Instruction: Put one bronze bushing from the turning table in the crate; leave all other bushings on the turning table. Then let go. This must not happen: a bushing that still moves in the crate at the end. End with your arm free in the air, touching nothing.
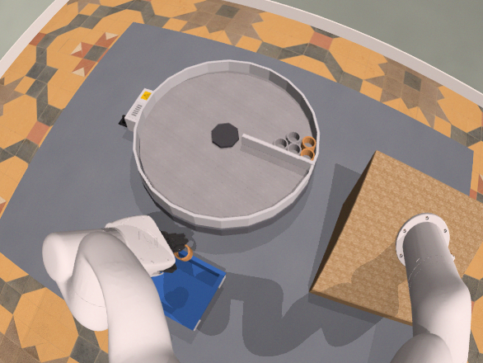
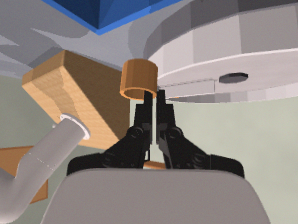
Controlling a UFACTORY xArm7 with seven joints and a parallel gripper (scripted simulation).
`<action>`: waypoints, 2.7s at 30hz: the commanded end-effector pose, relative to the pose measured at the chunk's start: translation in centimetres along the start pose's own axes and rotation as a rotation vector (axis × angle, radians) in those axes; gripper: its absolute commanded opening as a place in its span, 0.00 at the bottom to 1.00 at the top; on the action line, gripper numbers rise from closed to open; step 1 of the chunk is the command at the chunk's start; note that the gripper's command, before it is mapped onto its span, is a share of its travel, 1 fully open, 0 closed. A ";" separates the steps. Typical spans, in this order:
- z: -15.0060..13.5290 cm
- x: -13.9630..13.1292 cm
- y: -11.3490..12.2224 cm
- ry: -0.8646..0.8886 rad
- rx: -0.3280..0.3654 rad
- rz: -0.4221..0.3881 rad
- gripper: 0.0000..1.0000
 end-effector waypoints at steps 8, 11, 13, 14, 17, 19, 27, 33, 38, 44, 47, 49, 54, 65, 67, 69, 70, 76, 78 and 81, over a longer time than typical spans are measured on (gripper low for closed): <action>-0.8 3.9 3.4 -0.004 0.001 0.000 0.00; -0.9 4.1 3.6 -0.004 0.001 0.000 0.00; -0.9 4.1 3.6 -0.004 0.001 0.000 0.00; -0.9 4.2 3.7 -0.004 0.001 0.000 0.00; -0.9 4.2 3.7 -0.004 0.001 0.000 0.00; -0.9 4.2 3.7 -0.004 0.001 0.000 0.00; -0.9 4.2 3.7 -0.004 0.001 0.000 0.00; -0.9 4.4 3.6 -0.004 0.001 0.000 0.00; -0.8 5.7 2.0 -0.004 0.001 0.000 0.00; -0.6 7.7 -0.3 -0.004 0.001 0.000 0.00; -0.5 7.9 -0.5 -0.004 0.001 0.000 0.00; -0.5 8.1 -0.7 -0.004 0.001 0.000 0.00; -0.5 8.2 -0.8 -0.004 0.001 0.000 0.00; -0.5 8.2 -0.8 -0.004 0.001 0.000 0.00; -0.5 8.2 -0.8 -0.004 0.001 0.000 0.00; -0.5 8.3 -0.9 -0.004 0.001 0.000 0.00; -0.5 8.3 -0.9 -0.004 0.001 0.000 0.00; -0.4 8.7 -1.5 -0.004 0.001 0.000 0.00; -0.4 8.9 -1.7 -0.004 0.001 0.000 0.00; -0.4 9.1 -1.8 -0.004 0.001 0.000 0.00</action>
Point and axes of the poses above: the point where the finger pads meet when closed, its own y axis back along the fingers, its own z axis across the jaws, x = y × z, the point moved 10 cm from there along y, back along the fingers, and after that the axes turned 6 degrees about y, right-handed, at the moved point
